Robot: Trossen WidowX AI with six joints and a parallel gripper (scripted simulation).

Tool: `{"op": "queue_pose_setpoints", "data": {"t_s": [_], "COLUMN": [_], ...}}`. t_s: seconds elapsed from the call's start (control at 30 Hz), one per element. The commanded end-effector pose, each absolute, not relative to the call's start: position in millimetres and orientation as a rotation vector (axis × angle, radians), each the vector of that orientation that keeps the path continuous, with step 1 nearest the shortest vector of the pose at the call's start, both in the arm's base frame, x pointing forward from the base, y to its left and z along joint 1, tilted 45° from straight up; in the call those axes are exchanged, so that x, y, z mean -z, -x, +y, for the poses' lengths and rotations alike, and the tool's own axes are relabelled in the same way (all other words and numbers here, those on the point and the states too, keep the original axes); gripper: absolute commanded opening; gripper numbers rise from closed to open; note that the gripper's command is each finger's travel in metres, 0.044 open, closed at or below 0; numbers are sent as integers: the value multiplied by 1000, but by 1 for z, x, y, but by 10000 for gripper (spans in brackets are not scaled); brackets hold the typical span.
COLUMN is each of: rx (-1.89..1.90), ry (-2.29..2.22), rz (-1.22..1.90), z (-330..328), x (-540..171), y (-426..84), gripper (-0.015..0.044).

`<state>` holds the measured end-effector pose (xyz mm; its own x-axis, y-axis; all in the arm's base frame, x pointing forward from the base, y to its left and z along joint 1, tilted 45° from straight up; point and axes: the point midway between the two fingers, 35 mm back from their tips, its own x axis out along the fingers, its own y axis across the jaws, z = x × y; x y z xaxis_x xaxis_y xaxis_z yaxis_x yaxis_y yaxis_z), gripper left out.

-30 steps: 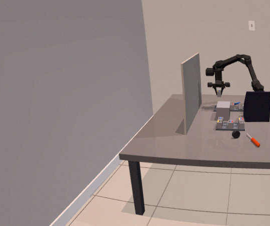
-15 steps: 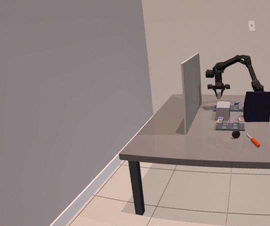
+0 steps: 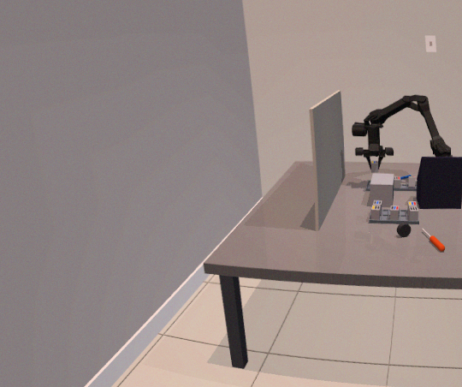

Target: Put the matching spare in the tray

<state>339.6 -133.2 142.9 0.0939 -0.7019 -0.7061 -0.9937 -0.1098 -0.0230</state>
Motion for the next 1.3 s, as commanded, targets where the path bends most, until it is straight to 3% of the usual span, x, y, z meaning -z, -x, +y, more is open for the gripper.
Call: {"op": "queue_pose_setpoints", "data": {"t_s": [0.0, 1.27], "rx": [-761, -756], "ry": [1869, 1875], "rz": [1656, 1660], "z": [-135, -163], "x": [-139, -113], "y": [-339, -339], "gripper": [0, 0]}}
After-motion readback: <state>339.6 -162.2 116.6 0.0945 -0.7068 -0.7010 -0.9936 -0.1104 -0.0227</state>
